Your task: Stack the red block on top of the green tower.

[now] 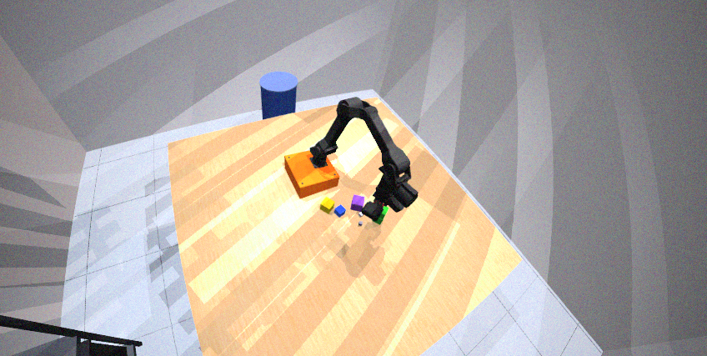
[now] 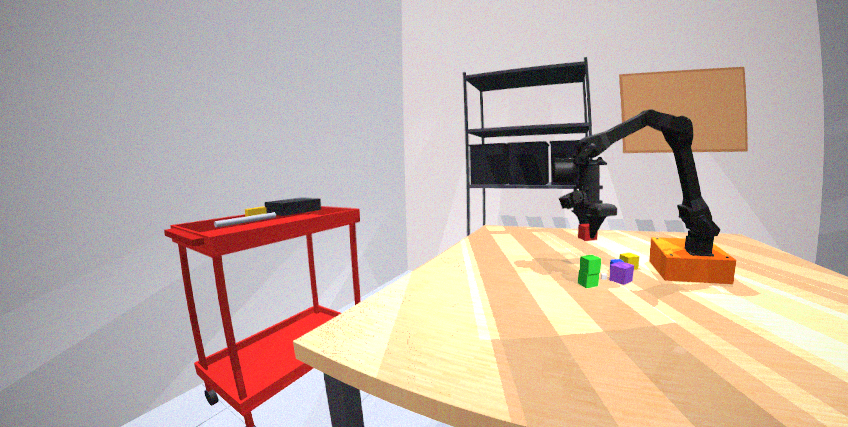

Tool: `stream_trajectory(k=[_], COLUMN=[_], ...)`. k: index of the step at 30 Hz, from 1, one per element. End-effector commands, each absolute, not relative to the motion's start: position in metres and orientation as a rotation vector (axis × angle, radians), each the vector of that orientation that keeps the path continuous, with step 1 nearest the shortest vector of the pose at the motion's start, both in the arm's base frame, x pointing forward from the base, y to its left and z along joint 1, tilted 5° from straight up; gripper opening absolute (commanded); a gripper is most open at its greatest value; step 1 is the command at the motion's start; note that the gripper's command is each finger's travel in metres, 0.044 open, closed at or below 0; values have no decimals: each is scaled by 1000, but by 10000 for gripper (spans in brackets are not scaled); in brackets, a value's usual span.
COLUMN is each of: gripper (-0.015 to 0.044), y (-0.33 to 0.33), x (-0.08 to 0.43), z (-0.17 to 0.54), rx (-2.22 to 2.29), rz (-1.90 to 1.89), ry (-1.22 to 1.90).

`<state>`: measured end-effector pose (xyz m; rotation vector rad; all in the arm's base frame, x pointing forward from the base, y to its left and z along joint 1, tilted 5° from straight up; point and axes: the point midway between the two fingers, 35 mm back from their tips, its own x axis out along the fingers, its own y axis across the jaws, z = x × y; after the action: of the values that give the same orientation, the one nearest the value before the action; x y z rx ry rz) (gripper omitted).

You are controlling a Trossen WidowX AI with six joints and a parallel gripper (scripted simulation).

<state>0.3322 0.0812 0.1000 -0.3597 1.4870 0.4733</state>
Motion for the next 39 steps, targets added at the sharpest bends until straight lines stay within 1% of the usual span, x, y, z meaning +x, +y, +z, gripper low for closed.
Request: stream_trajectory(k=[1,8,17,25,39], gripper=[0,0,0,0,0], y=[106,137,138,140,140], x=[330,323,322,323,323], z=[103,106,95,68,68], rx=[-345,-325,-325,-325,-325], rz=[465,458,458,458,458], ry=[1485,1488,1488,1488,1488])
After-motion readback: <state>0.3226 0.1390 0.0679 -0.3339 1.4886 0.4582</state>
